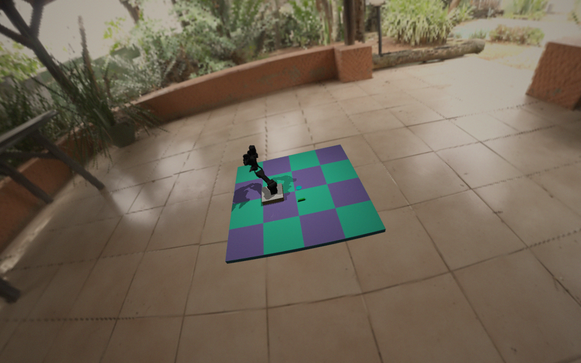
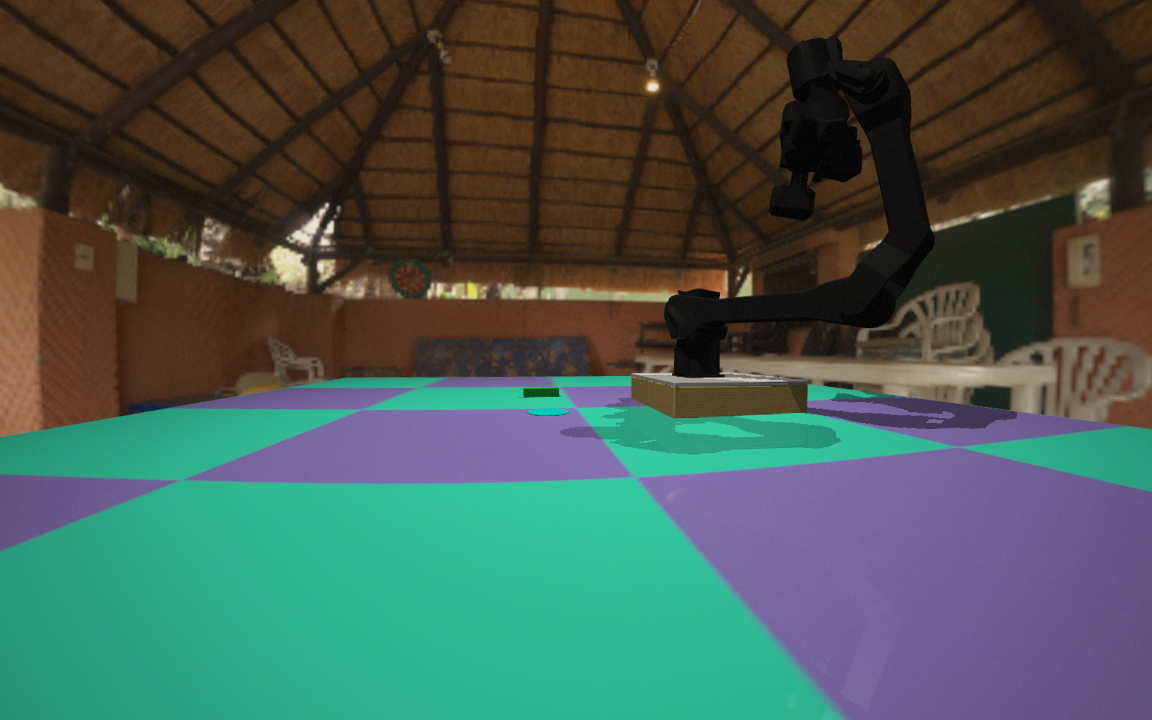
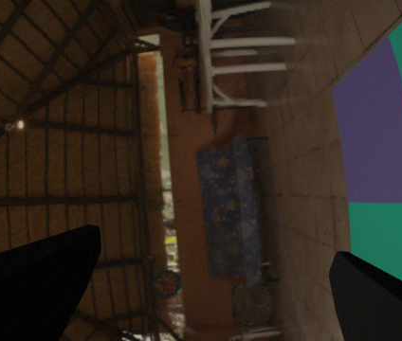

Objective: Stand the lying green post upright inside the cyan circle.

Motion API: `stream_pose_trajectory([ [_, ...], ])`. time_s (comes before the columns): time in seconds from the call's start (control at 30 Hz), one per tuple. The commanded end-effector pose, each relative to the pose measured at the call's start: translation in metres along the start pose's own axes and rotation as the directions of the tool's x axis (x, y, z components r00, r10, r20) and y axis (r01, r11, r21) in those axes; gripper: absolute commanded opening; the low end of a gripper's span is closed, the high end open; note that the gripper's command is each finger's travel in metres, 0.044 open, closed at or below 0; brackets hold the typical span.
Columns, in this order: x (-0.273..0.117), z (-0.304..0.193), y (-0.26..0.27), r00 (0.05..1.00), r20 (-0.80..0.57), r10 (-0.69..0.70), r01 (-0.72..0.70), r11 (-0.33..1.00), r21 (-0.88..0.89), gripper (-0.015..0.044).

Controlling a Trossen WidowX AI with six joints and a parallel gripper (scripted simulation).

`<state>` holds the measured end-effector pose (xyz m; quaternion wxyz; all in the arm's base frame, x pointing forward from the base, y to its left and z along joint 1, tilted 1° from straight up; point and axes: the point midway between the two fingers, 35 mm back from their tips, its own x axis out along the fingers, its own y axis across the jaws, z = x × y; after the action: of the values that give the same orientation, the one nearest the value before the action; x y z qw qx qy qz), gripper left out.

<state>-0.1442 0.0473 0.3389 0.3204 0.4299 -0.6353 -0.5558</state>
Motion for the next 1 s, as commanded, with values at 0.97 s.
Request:
stream_pose_trajectory([
  [0.97, 0.105, -0.301, -0.076, 0.599, -0.263, -0.756, -0.564, -0.166, -0.809, 0.0233],
])
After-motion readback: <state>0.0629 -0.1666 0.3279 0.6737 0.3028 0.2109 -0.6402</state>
